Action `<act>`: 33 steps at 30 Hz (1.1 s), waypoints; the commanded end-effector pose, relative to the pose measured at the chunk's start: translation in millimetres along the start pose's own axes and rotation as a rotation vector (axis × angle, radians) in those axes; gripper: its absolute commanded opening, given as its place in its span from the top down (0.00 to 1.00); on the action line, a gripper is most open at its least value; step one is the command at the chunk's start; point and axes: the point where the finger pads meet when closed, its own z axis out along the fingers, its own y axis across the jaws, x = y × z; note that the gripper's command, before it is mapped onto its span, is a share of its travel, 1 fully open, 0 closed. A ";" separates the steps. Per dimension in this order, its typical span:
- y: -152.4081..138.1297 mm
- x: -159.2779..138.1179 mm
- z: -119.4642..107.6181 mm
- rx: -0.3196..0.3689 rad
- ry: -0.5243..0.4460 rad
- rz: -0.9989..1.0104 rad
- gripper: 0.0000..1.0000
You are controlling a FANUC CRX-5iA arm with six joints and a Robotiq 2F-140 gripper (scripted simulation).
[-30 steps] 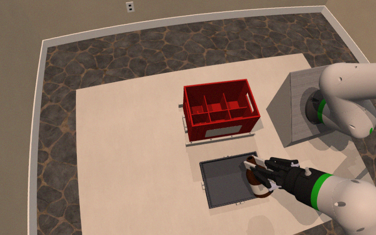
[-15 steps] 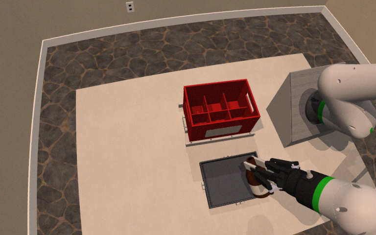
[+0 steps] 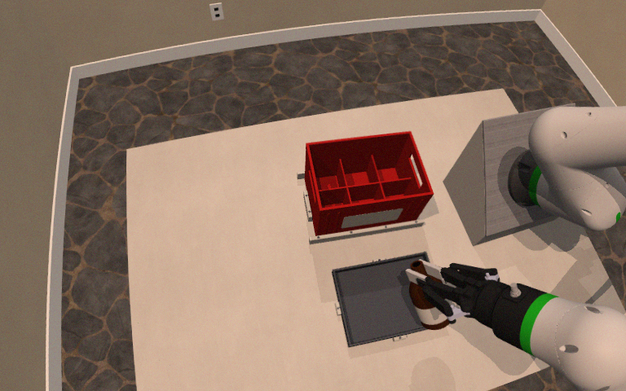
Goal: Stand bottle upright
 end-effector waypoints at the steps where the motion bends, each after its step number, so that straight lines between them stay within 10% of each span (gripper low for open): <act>1: 0.1 -0.2 -0.1 0.000 0.000 0.000 1.00; 33: -1.1 -0.1 0.5 0.006 -0.026 0.001 1.00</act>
